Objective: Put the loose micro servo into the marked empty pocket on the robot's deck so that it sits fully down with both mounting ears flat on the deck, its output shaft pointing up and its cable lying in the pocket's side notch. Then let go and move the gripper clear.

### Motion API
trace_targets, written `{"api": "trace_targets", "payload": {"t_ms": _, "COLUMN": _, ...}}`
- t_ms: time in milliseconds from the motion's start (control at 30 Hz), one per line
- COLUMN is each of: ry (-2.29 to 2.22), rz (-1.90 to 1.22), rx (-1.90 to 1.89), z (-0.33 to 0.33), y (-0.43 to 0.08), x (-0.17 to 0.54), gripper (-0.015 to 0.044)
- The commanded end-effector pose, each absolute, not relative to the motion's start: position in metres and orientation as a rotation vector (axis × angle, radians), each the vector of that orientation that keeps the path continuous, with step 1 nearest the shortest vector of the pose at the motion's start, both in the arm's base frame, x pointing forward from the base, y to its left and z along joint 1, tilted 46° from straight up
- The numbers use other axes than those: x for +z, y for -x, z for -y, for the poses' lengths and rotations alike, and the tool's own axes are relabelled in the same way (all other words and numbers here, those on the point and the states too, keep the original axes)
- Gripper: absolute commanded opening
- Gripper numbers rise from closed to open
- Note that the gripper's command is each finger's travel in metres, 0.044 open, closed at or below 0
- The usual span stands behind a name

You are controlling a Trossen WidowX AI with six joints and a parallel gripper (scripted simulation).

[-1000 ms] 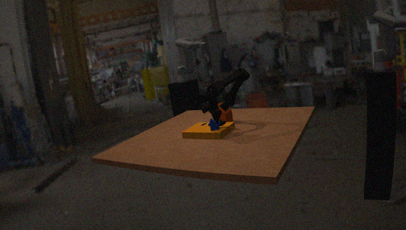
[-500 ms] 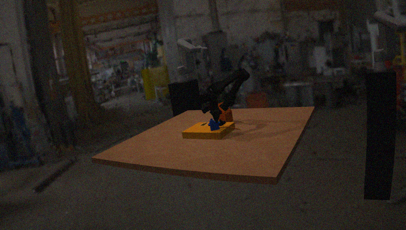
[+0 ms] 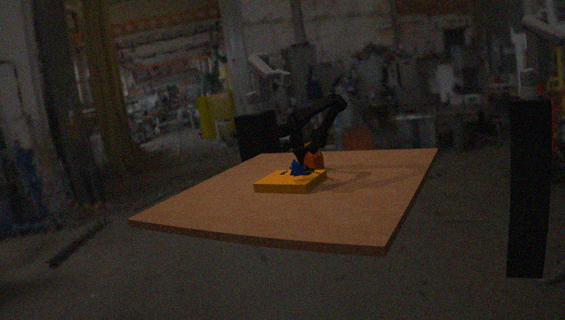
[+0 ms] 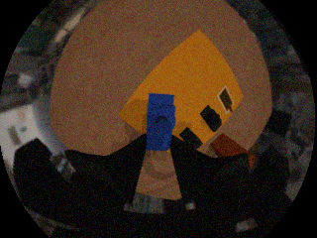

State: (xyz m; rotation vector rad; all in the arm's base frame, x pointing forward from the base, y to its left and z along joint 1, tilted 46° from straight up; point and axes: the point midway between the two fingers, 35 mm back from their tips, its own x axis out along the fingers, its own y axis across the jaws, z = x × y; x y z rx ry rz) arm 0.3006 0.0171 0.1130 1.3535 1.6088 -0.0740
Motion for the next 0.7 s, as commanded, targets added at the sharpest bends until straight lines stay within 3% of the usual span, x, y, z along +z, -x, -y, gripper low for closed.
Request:
{"api": "trace_targets", "payload": {"t_ms": 0, "ry": -1.345, "rz": -1.604, "rx": -0.072, "z": -0.016, "y": -0.299, "x": 0.115, "gripper": 0.0000}}
{"api": "trace_targets", "payload": {"t_ms": 667, "ry": -1.344, "rz": -1.604, "rx": -0.074, "z": 0.013, "y": -0.287, "x": 0.084, "gripper": 0.0000}}
